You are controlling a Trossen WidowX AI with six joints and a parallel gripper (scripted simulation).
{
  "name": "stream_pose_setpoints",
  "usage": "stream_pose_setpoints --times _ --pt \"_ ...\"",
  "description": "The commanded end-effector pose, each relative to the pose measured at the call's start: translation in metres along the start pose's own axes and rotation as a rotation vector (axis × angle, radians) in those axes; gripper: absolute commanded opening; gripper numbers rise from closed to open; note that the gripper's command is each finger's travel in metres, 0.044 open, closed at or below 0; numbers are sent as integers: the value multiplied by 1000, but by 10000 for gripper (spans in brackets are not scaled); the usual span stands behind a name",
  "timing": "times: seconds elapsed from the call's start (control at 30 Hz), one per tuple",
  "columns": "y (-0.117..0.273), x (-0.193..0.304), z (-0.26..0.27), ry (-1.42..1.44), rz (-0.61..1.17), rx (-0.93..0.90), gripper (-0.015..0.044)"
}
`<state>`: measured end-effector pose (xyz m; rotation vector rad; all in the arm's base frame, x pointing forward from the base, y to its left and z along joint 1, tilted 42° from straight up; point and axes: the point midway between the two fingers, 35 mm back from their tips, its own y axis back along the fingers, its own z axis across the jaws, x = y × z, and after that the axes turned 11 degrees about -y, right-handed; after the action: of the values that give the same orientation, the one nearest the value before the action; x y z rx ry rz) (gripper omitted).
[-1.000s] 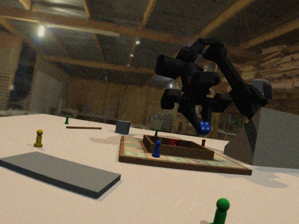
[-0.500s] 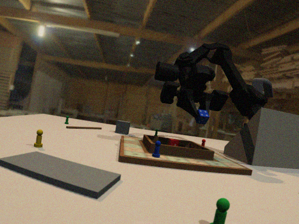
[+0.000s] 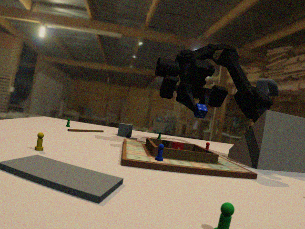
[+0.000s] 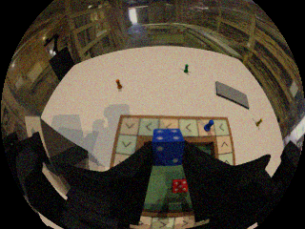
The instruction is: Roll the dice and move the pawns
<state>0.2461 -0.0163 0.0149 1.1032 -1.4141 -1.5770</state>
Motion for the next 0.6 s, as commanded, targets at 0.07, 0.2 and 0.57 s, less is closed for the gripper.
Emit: stream_pose_setpoints --times 0.07,0.2,0.57 --pt "5 -10 -49 3 -8 14 0" --pt "5 -12 -63 3 -8 15 0" --pt "5 -12 -63 3 -8 15 0"
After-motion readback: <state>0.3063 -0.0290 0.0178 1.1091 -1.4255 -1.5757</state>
